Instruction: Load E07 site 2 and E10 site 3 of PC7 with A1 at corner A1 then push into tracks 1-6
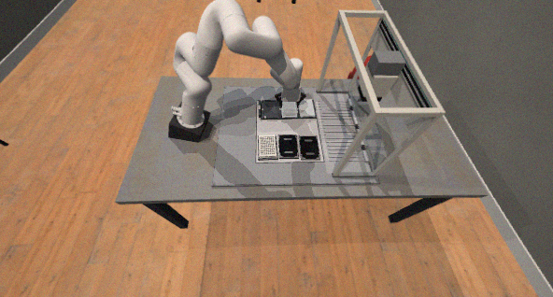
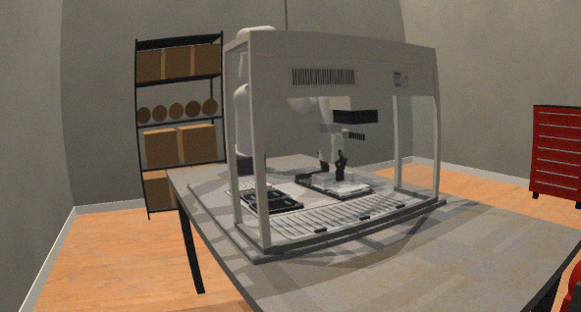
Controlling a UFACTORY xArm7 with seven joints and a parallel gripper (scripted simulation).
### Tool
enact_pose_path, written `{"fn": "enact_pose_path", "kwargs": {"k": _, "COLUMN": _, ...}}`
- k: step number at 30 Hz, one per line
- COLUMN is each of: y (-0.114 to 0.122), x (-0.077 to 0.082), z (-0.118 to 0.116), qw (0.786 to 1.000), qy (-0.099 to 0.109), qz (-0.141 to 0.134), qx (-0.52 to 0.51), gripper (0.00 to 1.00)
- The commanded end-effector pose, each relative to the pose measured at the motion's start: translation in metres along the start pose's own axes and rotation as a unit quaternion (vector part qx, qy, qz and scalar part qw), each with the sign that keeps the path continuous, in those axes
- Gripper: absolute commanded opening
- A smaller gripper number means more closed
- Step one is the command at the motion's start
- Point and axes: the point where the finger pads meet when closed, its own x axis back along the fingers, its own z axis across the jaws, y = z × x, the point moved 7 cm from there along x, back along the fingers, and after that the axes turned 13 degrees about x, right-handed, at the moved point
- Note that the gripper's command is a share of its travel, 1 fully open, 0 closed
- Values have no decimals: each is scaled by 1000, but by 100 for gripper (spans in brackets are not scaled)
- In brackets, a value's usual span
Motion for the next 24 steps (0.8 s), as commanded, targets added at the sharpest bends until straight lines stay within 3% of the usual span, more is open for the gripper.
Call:
{"fn": "enact_pose_path", "kwargs": {"k": 1, "y": 0, "x": 8, "z": 1, "qw": 1000, "qy": 2, "qz": 1, "qx": 0, "gripper": 100}}
{"fn": "enact_pose_path", "kwargs": {"k": 24, "y": 0, "x": 43, "z": 1, "qw": 1000, "qy": 2, "qz": 1, "qx": 0, "gripper": 100}}
